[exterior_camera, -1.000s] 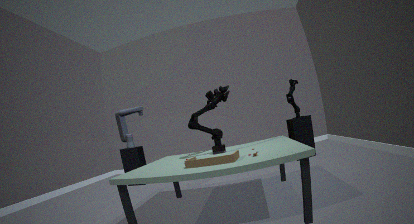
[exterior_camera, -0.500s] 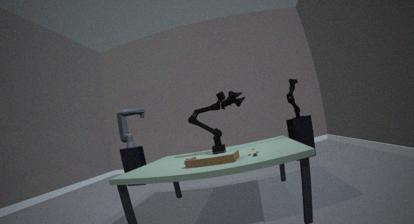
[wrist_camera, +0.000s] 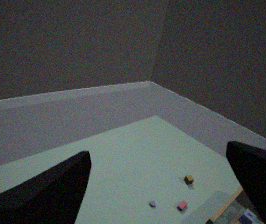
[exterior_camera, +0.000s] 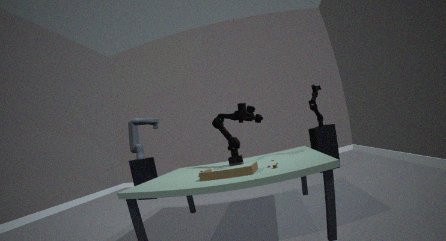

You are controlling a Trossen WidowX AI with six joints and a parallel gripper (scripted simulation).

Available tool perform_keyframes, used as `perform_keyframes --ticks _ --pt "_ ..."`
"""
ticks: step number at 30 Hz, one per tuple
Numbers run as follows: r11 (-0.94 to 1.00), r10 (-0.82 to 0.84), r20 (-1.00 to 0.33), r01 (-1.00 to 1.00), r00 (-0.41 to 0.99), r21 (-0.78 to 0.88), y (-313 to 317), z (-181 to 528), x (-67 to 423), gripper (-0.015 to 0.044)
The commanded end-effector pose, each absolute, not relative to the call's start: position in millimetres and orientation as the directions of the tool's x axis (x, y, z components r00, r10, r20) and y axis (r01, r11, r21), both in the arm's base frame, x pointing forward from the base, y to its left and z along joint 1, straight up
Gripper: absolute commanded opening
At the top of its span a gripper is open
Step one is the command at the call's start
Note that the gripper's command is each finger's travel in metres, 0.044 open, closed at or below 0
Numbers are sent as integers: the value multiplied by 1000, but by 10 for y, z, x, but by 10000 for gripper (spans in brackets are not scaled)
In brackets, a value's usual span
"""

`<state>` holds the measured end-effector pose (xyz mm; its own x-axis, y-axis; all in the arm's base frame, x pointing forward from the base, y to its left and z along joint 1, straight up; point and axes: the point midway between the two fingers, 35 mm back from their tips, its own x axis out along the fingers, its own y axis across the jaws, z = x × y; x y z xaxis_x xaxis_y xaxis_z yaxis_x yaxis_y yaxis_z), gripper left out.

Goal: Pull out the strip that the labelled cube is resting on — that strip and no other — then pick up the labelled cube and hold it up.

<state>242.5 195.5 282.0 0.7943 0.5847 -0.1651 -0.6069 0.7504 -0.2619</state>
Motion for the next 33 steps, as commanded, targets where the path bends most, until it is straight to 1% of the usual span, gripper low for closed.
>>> perform_keyframes --ticks 1,7,12,14,21,23,25,33 --pt "860 416 -283 -475 865 -187 1473 2466 2830 400" --pt "970 168 -431 -226 887 -86 642 2007 3163 400" --pt "1000 -16 -542 17 840 -4 -78 1646 3208 400" --pt "999 -39 -557 52 830 7 -176 1597 3198 400" --pt "999 -39 -557 52 830 7 -176 1597 3198 400" --pt "999 -32 -579 52 815 17 -156 1590 3239 347" --pt "997 -15 -638 56 770 44 -96 1562 3353 295" --pt "987 37 -852 112 523 112 218 1314 3804 85"
